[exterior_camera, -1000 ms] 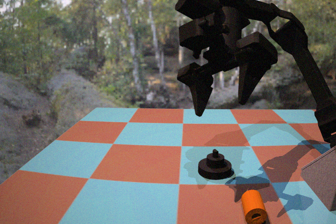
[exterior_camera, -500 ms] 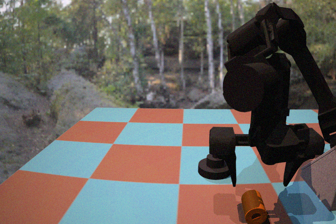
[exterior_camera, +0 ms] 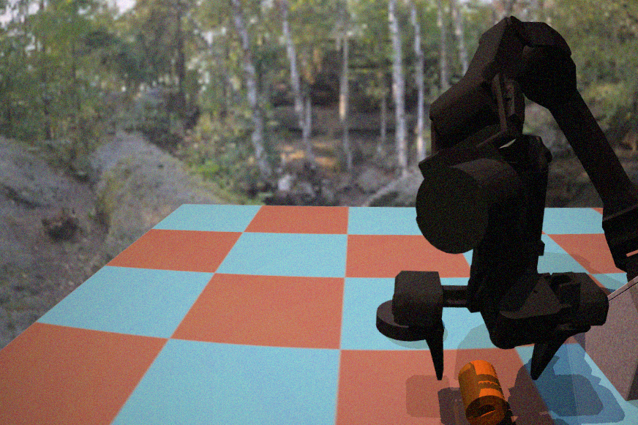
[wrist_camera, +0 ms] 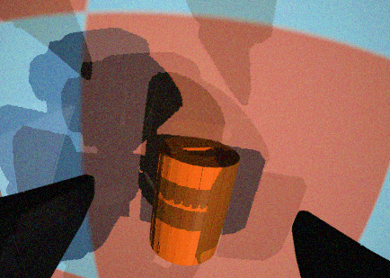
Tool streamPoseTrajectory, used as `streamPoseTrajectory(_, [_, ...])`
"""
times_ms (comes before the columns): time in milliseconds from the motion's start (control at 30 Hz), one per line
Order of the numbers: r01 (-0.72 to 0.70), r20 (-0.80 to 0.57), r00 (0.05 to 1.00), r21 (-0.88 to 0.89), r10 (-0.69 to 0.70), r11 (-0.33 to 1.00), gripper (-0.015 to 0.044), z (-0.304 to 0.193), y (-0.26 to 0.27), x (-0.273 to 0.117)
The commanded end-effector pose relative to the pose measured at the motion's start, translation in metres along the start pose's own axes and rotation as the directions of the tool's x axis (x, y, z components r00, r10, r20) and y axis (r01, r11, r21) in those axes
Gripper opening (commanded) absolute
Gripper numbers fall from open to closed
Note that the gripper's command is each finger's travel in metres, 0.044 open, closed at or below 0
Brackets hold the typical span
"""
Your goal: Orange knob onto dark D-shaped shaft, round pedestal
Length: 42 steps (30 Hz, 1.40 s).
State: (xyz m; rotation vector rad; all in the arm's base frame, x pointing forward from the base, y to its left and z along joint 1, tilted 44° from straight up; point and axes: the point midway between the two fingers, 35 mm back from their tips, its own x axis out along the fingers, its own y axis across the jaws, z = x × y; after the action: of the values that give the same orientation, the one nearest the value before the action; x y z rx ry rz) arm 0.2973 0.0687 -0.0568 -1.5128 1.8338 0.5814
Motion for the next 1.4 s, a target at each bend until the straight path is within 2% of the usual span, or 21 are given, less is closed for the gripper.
streamPoseTrajectory(0, [-0.001,-0.006,1.000,-0.008,0.001,1.000,0.0440,0.000,0.001,0.008])
streamPoseTrajectory(700, [-0.001,-0.008,1.000,-0.008,0.001,1.000,0.0440,-0.001,0.002,0.040])
streamPoseTrajectory(967, [-0.001,-0.008,1.000,-0.008,0.001,1.000,0.0240,-0.001,0.002,0.040])
streamPoseTrajectory(1233, [-0.001,-0.008,1.000,-0.008,0.001,1.000,0.0240,-0.001,0.002,0.040])
streamPoseTrajectory(1367, [-0.001,-0.008,1.000,-0.008,0.001,1.000,0.0213,-0.001,0.002,0.040])
